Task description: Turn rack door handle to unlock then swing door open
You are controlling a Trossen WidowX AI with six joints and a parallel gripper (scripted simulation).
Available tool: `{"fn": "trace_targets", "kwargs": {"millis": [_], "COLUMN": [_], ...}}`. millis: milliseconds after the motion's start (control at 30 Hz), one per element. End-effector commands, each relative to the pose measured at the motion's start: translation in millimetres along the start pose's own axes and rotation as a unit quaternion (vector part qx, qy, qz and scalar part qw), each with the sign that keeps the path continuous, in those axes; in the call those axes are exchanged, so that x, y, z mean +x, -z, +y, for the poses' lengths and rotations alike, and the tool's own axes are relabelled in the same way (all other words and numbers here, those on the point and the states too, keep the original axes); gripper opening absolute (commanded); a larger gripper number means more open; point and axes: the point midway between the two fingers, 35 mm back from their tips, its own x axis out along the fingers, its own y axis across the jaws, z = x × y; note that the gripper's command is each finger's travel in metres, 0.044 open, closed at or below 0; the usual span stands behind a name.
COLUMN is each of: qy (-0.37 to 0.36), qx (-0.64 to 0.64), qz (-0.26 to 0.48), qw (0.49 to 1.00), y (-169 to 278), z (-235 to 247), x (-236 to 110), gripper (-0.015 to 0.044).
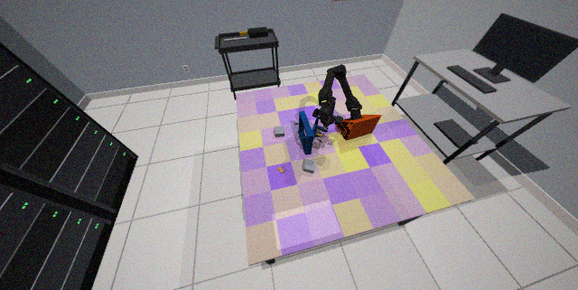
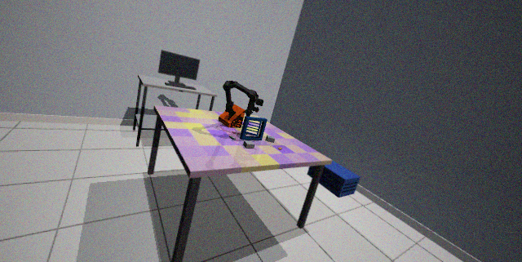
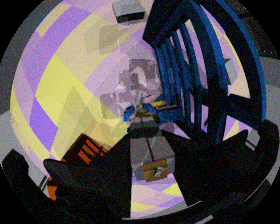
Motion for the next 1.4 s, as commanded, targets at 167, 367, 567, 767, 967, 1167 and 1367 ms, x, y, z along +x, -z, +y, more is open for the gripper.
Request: {"fn": "trace_targets", "kwargs": {"millis": [167, 367, 567, 767, 967, 1167, 1367], "qy": [0.003, 0.002, 0.002, 0.001, 0.001, 0.0, 0.0], "qx": [0.079, 0.125, 0.169, 0.216, 0.261, 0.311, 0.358], "qz": [-0.003, -0.003, -0.004, -0.004, -0.004, -0.004, -0.005], "qw": [0.997, 0.992, 0.986, 0.976, 0.965, 0.95, 0.934], "y": [-6, -11, -17, -24, -32, -42, -54], "z": [13, 25, 36, 48, 58, 69, 78], "x": [0, 0, 0, 0, 0, 0, 0], "gripper": [0.0026, 0.0026, 0.0026, 0.0026, 0.0026, 0.0026, 0.0026]}}
